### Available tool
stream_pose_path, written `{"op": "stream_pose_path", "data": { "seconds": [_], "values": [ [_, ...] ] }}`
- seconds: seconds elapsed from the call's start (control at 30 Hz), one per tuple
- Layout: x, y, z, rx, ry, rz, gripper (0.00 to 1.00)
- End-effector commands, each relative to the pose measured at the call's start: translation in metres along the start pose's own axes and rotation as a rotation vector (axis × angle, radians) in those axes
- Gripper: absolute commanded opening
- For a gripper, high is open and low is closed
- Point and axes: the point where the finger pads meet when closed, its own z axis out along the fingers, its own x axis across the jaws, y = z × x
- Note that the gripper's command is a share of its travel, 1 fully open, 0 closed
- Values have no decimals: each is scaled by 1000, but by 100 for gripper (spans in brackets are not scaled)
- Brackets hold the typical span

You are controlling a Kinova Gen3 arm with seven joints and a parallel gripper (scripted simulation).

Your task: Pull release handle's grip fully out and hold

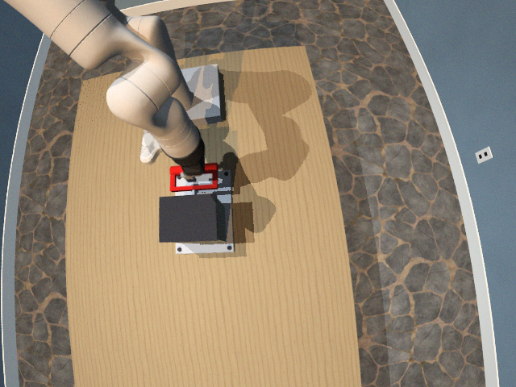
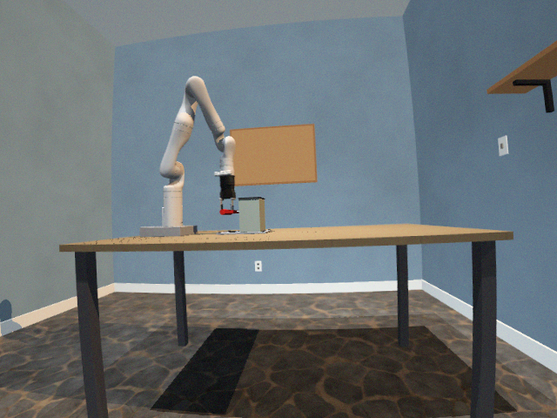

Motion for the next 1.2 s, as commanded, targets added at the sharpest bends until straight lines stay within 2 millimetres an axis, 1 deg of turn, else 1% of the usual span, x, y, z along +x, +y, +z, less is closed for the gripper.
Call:
{"op": "stream_pose_path", "data": {
  "seconds": [0.0, 0.57, 1.17],
  "values": [
    [2, 1, 6, 0, 4, 0, 98],
    [2, 1, 21, 0, 4, 0, 98],
    [2, 1, 23, 0, 4, 0, 98]
  ]
}}
